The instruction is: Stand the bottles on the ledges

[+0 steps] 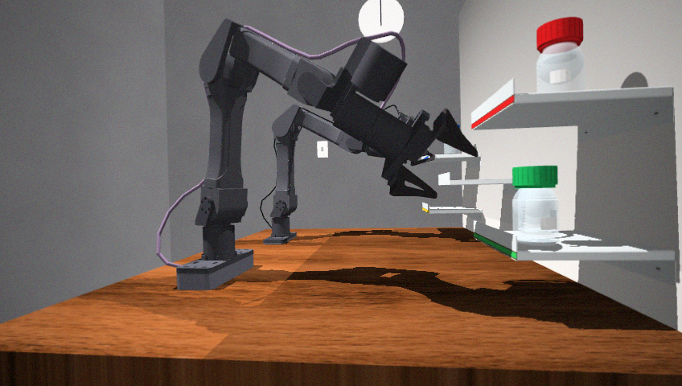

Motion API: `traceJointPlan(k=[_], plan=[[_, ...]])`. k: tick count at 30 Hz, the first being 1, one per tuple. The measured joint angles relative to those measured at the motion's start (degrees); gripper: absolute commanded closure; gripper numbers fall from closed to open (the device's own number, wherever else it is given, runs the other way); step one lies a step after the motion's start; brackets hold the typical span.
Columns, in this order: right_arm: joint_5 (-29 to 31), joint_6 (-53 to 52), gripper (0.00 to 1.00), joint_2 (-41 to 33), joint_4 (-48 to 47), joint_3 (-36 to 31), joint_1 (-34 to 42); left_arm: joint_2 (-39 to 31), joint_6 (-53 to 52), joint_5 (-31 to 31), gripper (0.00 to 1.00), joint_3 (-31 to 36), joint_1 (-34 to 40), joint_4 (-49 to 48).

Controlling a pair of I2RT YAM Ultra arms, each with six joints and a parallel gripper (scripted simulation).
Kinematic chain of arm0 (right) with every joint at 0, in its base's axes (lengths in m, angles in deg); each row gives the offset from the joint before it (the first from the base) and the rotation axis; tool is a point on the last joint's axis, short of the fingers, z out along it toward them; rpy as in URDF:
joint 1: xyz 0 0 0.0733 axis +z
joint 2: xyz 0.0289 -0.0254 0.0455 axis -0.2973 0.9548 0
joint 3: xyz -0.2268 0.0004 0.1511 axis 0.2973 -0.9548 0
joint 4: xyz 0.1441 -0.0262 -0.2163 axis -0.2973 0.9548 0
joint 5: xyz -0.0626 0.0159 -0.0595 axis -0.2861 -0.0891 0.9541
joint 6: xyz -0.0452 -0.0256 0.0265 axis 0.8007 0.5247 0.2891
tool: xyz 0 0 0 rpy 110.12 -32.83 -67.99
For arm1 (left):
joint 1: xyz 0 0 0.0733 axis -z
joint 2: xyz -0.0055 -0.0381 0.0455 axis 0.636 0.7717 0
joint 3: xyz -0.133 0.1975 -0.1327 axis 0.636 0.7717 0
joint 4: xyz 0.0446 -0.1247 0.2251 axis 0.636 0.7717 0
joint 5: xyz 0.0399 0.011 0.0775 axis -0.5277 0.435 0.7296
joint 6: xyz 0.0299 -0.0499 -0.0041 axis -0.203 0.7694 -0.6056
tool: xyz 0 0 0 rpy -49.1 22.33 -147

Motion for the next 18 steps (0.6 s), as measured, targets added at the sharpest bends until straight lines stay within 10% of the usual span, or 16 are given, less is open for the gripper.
traceJointPlan(k=[18], plan=[[-7.65,32.57,0.0,-5.4,38.51,18.91,-0.9,-9.29,-0.48,-3.08,0.0,17.09,-30.91,-15.74]])
